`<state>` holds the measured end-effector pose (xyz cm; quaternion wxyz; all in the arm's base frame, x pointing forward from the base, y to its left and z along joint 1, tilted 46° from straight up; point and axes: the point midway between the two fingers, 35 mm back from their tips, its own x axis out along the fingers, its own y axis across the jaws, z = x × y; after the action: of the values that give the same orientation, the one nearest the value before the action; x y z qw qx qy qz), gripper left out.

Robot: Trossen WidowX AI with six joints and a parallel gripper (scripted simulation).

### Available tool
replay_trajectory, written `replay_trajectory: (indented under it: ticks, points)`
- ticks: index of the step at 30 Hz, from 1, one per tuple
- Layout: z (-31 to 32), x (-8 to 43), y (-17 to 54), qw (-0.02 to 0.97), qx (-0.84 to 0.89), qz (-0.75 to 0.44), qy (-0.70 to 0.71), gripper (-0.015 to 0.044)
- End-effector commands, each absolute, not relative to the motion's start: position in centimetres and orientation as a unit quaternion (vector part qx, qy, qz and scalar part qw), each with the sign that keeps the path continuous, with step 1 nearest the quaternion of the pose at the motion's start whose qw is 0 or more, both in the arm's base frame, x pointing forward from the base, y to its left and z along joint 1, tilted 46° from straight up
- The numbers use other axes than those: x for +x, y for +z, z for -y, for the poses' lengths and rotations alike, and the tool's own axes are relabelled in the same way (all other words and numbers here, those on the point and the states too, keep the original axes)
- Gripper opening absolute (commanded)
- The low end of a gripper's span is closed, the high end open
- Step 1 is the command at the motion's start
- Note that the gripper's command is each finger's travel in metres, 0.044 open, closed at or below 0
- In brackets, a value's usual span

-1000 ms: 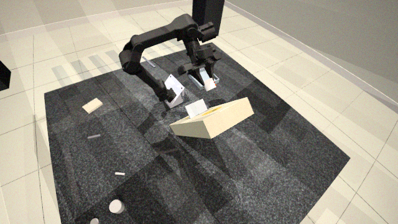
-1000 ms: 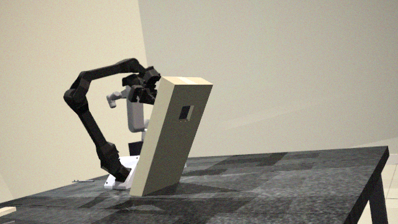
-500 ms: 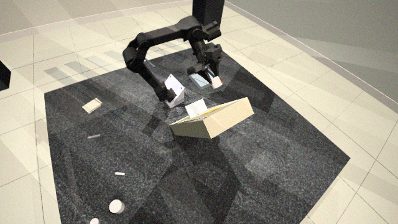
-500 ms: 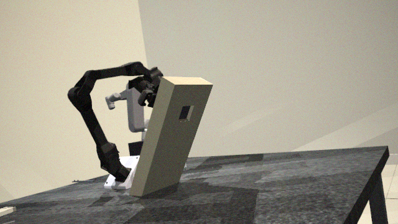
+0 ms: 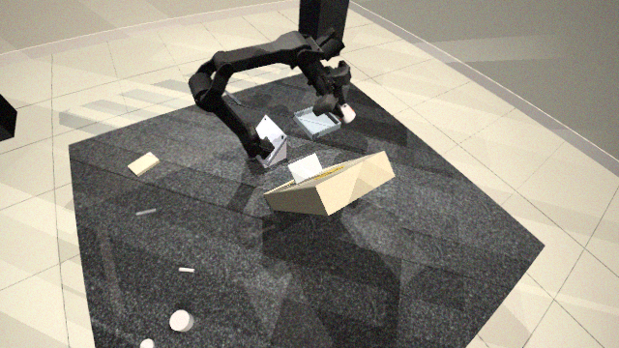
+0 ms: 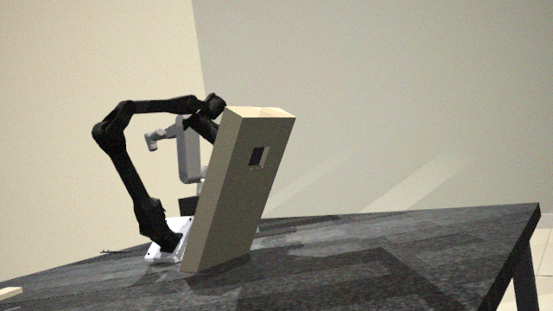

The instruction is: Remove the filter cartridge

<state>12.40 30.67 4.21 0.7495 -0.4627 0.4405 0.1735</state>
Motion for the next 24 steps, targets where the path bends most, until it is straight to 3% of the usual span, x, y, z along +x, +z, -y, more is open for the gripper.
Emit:
replay_trajectory:
  ticks: [1, 8, 17, 24]
  points:
    - [-32.0, 11.0, 2.9, 0.718, -0.476, -0.443, 0.247, 0.0000]
    - [-34.2, 8.7, 1.2, 0.667, -0.491, -0.427, 0.363, 0.0000]
    - [-34.2, 8.2, 0.8, 0.661, -0.491, -0.428, 0.372, 0.0000]
    - [-33.4, 4.7, -2.5, 0.623, -0.491, -0.436, 0.424, 0.0000]
